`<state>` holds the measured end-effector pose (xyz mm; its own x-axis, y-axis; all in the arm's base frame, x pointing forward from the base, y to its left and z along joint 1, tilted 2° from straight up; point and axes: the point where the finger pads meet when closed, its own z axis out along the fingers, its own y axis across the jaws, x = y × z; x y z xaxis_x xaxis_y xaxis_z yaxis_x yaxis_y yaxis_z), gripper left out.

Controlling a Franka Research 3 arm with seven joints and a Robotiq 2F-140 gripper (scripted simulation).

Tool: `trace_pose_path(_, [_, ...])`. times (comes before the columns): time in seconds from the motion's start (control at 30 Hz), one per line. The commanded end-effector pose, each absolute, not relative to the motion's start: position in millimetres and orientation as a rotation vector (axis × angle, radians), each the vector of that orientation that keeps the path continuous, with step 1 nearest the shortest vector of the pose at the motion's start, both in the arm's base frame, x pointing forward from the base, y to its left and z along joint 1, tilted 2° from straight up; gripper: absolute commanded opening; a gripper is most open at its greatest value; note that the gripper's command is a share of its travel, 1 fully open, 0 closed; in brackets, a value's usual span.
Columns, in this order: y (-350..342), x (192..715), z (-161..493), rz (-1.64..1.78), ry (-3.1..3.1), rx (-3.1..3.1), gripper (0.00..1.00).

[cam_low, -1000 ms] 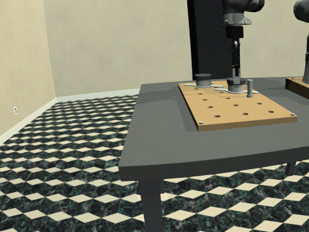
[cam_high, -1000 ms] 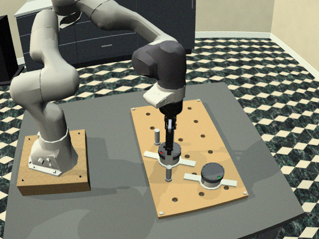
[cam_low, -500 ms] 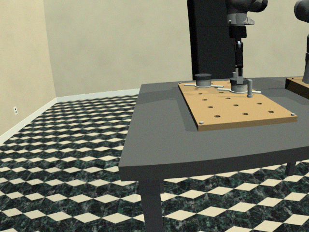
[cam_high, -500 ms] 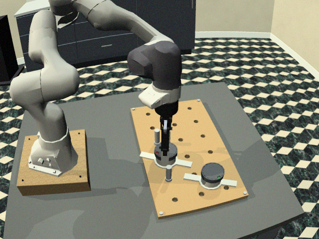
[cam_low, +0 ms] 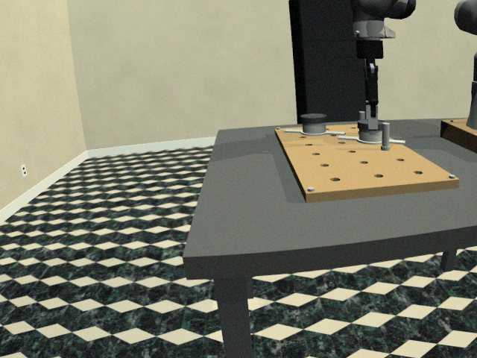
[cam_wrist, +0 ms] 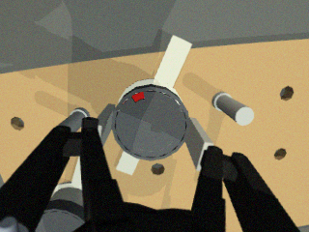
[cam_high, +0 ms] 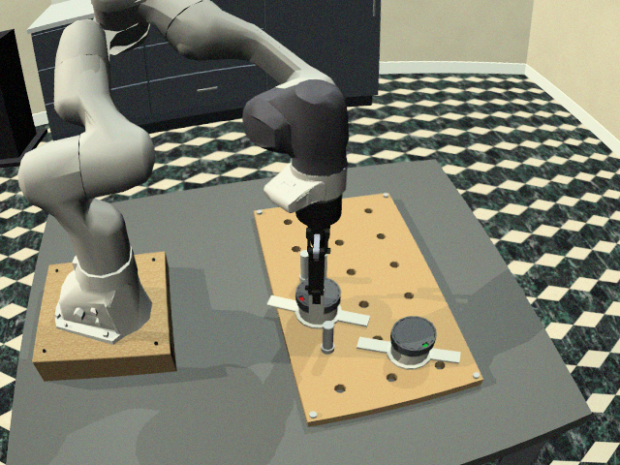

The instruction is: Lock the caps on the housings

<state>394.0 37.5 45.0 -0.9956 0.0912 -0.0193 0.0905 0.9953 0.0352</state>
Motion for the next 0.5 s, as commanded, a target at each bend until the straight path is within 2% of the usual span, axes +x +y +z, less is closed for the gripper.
trace_pose_path(0.0, [37.1, 391.8, 44.2, 0.058, 3.116, 0.138, 0.10])
trace_pose_path(0.47, [36.8, 390.3, 44.2, 0.058, 3.116, 0.138, 0.10])
